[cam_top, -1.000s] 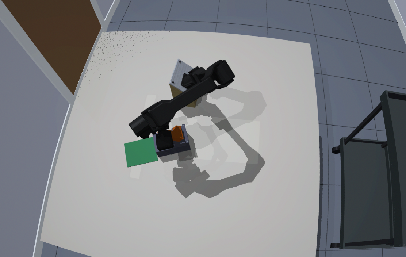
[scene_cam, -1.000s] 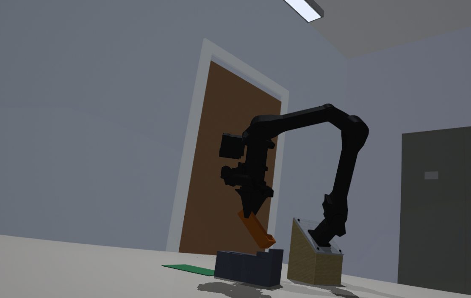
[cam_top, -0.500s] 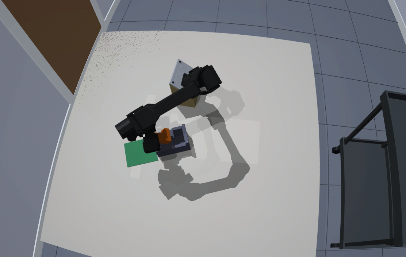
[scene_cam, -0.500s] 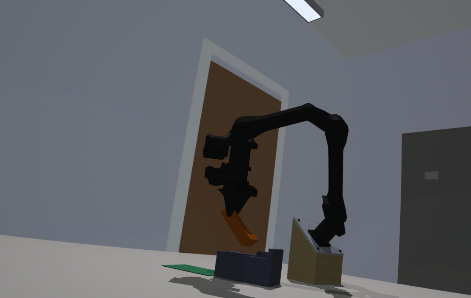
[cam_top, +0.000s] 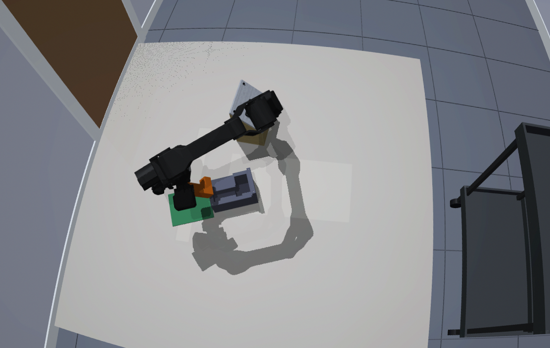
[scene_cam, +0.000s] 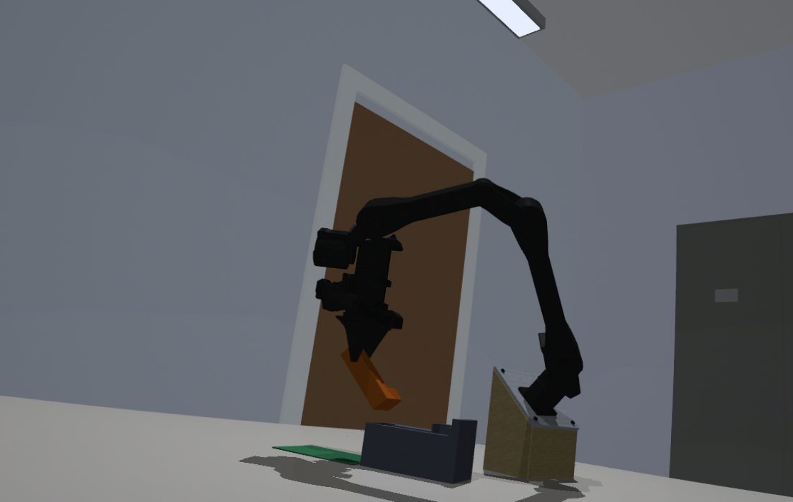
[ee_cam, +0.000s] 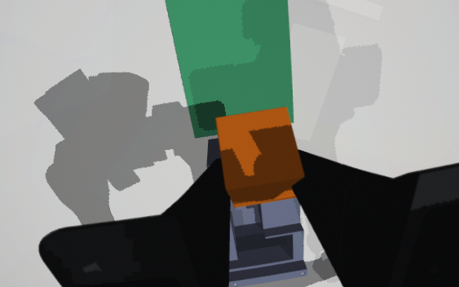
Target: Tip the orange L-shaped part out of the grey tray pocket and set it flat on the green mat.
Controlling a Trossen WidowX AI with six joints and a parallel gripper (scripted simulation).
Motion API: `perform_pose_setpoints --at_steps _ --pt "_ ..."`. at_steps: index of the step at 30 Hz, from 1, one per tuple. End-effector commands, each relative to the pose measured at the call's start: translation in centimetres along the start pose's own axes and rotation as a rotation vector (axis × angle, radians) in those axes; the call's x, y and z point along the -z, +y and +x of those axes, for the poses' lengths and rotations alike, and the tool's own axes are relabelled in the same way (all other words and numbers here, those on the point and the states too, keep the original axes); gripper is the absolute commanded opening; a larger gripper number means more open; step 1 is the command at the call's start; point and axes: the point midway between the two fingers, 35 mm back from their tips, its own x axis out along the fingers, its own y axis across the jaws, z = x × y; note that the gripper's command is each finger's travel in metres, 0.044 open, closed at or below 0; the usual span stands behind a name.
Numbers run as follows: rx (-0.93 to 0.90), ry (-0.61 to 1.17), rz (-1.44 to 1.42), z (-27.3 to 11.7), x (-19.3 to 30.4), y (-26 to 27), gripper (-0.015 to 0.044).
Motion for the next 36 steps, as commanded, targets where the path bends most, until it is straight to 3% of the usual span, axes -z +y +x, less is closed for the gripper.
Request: perform_pose_setpoints --at_steps 1,13,36 --pt "0.003 -0.003 0.000 -0.1 -1.7 -0.3 0.0000" --pt "0.003 -0.006 -0.001 -0.1 -5.2 -0.9 0.0000" --pt "0.003 -0.005 -0.002 2.7 -5.3 -0.9 0.0000"
